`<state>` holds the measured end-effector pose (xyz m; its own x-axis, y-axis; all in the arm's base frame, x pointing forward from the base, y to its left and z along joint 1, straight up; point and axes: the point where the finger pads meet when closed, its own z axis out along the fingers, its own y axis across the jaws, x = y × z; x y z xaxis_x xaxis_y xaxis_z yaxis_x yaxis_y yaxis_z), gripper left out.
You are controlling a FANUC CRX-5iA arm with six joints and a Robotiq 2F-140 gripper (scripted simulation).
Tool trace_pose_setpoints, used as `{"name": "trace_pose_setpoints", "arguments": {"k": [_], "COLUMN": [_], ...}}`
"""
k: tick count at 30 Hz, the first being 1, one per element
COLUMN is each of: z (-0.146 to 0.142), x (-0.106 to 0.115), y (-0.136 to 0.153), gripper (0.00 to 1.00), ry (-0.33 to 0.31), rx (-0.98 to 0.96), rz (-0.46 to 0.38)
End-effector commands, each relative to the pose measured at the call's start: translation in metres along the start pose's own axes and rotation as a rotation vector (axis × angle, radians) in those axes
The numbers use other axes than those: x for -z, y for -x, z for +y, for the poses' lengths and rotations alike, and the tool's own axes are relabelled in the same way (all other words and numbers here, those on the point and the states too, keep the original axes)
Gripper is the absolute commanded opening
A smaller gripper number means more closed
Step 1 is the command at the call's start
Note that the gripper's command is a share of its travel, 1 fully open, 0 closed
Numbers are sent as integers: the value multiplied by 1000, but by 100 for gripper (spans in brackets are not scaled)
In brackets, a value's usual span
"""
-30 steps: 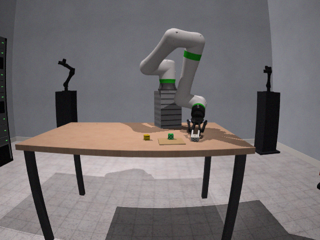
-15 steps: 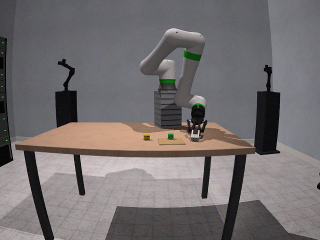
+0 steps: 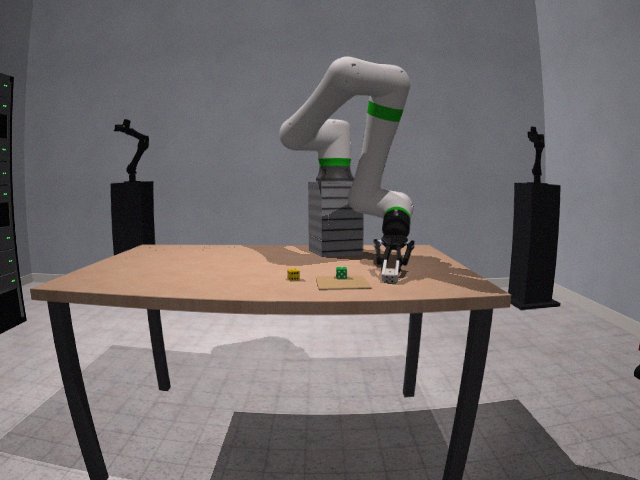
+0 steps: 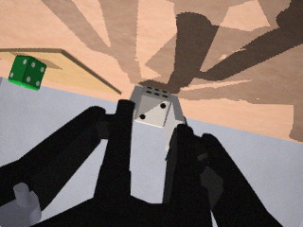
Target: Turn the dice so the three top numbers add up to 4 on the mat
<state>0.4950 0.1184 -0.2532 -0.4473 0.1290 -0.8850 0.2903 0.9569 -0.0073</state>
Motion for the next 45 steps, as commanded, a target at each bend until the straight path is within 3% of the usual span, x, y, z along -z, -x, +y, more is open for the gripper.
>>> {"name": "trace_pose_setpoints", "arguments": {"k": [1, 21, 45], "z": [0, 0, 0], "x": [0, 0, 0], "y": [0, 0, 0], "gripper": [16, 28, 28], "ry": [0, 0, 0], "rx": [0, 0, 0], "rz": [0, 0, 0]}}
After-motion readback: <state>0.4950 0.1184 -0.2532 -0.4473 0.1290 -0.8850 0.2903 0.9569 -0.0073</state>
